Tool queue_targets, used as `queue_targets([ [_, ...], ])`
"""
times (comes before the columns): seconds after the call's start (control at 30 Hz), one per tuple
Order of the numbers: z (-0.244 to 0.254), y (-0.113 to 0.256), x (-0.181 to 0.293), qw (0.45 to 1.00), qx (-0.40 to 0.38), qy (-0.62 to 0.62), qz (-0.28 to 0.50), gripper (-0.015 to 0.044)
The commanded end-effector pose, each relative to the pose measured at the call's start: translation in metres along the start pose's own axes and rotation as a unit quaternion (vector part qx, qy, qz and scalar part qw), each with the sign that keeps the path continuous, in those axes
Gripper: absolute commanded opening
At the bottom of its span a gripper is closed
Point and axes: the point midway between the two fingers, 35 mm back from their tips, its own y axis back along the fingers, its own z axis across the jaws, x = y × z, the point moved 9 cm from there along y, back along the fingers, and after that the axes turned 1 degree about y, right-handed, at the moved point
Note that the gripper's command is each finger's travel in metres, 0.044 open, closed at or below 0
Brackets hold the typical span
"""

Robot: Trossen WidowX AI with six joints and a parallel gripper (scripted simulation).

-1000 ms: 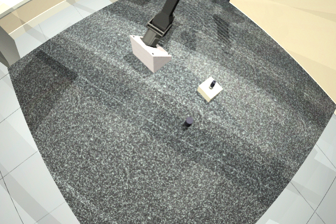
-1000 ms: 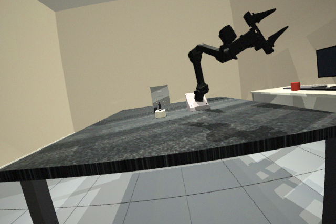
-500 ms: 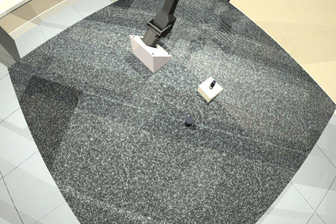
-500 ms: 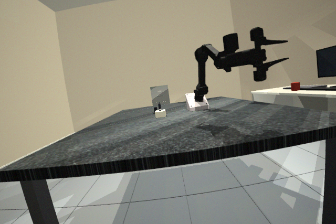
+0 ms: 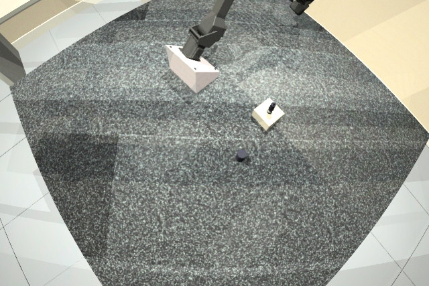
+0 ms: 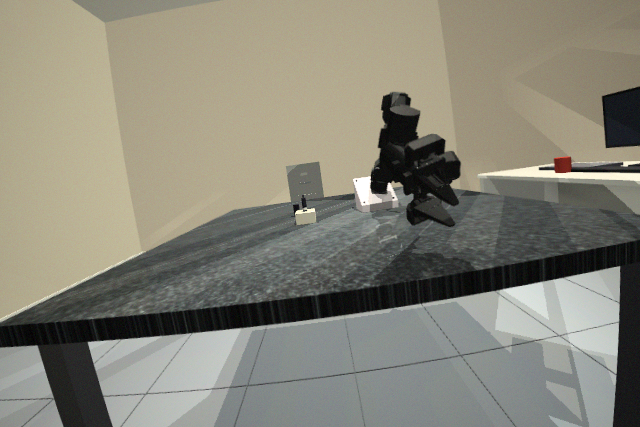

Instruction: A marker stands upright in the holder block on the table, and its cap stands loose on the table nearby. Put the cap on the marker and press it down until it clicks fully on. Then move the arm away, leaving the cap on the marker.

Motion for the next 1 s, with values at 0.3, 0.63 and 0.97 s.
queue_targets([
  [0.3,0.040,0.061,0.157,0.947,-0.093,-0.185,0.245,0.0236],
  [0.63,0.086,0.151,0.250,0.812,-0.112,-0.401,0.408,0.0236],
  [0.97,0.129,0.276,0.301,0.611,-0.080,-0.591,0.521,0.0236],
])
